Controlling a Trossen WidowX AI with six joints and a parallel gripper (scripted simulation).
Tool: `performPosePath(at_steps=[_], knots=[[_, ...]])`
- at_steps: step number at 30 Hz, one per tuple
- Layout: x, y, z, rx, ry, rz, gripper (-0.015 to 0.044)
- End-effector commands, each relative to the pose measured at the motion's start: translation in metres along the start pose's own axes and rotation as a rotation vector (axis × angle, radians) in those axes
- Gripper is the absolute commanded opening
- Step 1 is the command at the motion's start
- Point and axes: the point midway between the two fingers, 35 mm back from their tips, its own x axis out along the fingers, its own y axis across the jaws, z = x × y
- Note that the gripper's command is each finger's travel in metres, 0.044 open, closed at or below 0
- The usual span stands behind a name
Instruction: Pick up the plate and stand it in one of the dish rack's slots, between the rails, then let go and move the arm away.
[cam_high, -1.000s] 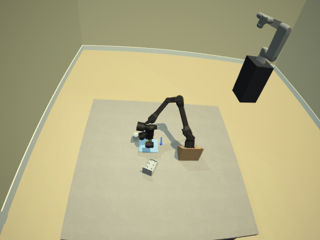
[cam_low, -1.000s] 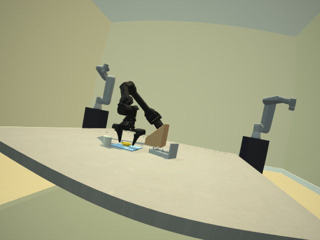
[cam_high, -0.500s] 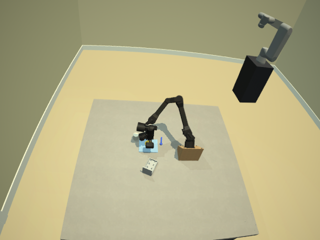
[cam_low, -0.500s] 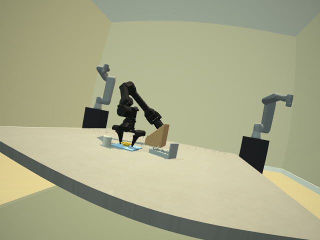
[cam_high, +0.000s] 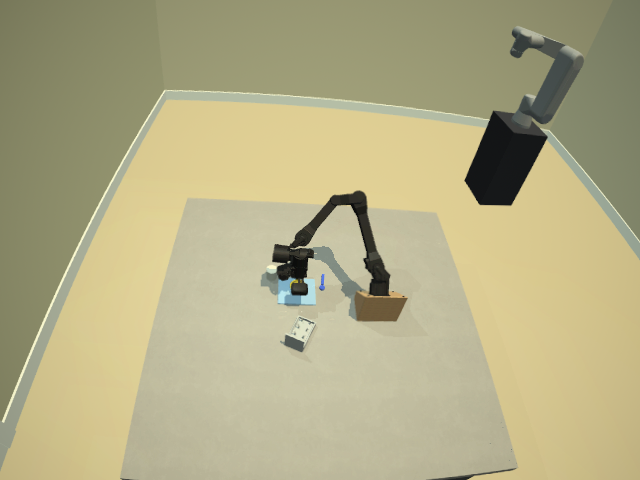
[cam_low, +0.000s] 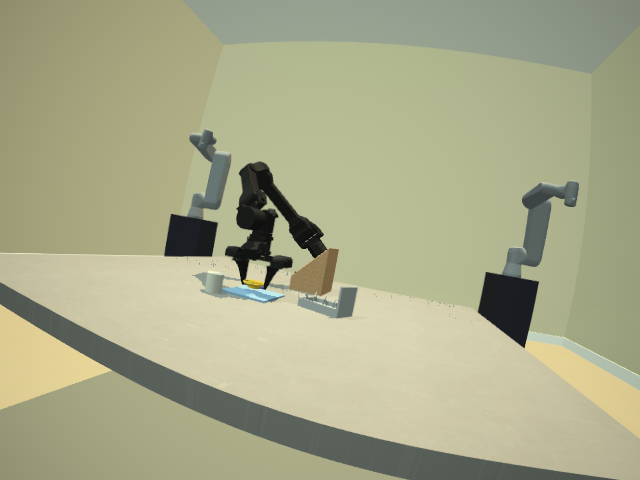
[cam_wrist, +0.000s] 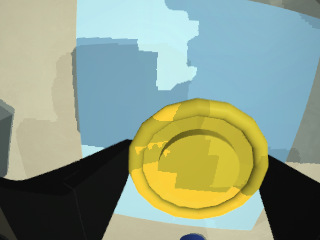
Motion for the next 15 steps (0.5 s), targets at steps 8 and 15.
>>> performPosePath(at_steps=[8, 15], knots=[[-0.058, 0.005, 0.013, 0.007, -0.016, 0.017, 0.0000], [-0.095, 0.007, 0.015, 0.006, -0.015, 0.018, 0.0000]])
